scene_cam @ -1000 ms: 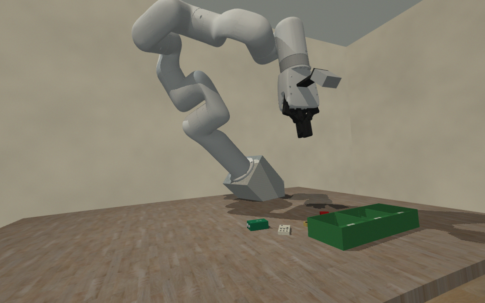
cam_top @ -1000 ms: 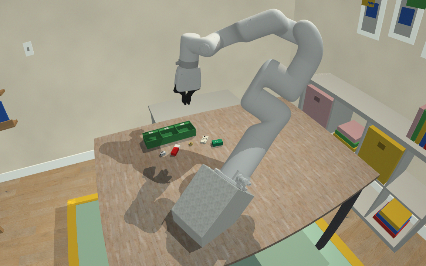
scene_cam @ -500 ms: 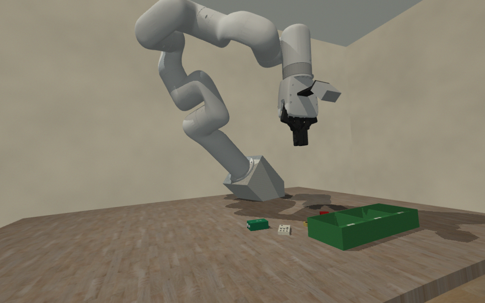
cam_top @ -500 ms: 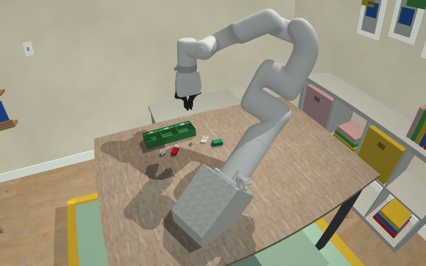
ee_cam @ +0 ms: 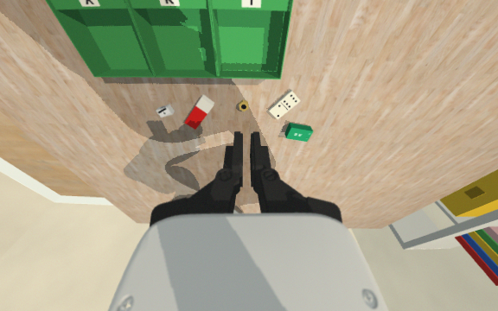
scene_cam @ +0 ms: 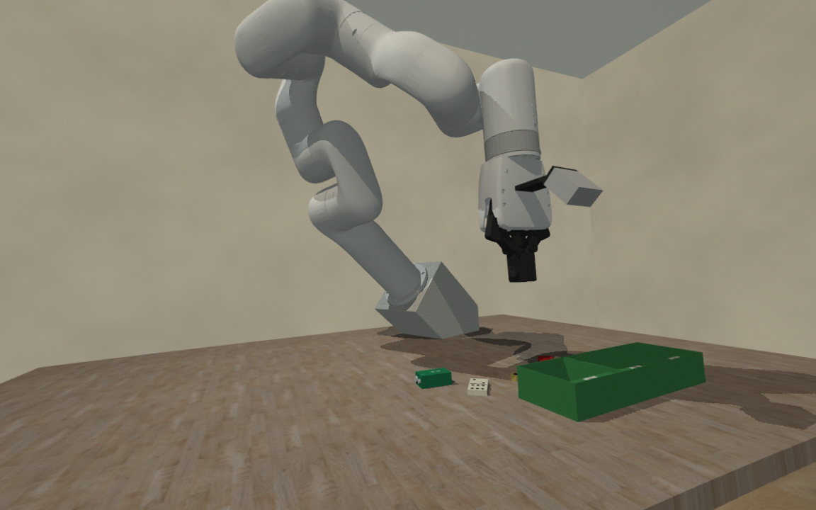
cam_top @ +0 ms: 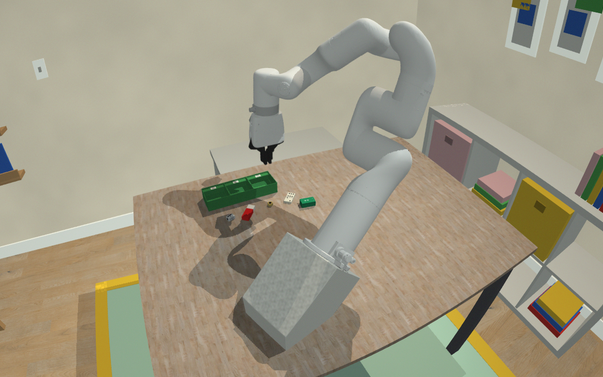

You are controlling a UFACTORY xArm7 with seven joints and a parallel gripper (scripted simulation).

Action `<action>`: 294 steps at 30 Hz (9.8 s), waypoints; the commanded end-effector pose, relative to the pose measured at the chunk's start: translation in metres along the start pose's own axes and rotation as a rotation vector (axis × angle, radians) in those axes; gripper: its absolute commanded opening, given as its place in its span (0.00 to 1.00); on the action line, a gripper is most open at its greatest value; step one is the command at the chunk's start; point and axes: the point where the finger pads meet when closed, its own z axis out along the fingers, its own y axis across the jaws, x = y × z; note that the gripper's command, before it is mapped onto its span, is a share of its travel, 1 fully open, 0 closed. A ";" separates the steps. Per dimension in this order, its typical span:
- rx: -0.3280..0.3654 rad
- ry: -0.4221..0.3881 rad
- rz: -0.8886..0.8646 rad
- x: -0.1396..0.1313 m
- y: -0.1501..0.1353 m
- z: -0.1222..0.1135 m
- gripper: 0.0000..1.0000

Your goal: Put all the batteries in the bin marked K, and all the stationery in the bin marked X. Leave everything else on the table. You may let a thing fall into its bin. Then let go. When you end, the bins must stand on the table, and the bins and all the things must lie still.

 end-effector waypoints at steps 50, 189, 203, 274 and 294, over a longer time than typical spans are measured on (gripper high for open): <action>-0.020 -0.012 -0.002 0.065 0.003 0.128 0.07; -0.019 -0.012 -0.001 0.064 -0.081 0.130 0.07; -0.019 -0.012 -0.001 0.064 -0.081 0.130 0.07; -0.019 -0.012 -0.001 0.065 -0.108 0.078 0.07; -0.019 -0.012 -0.001 0.064 -0.167 0.082 0.07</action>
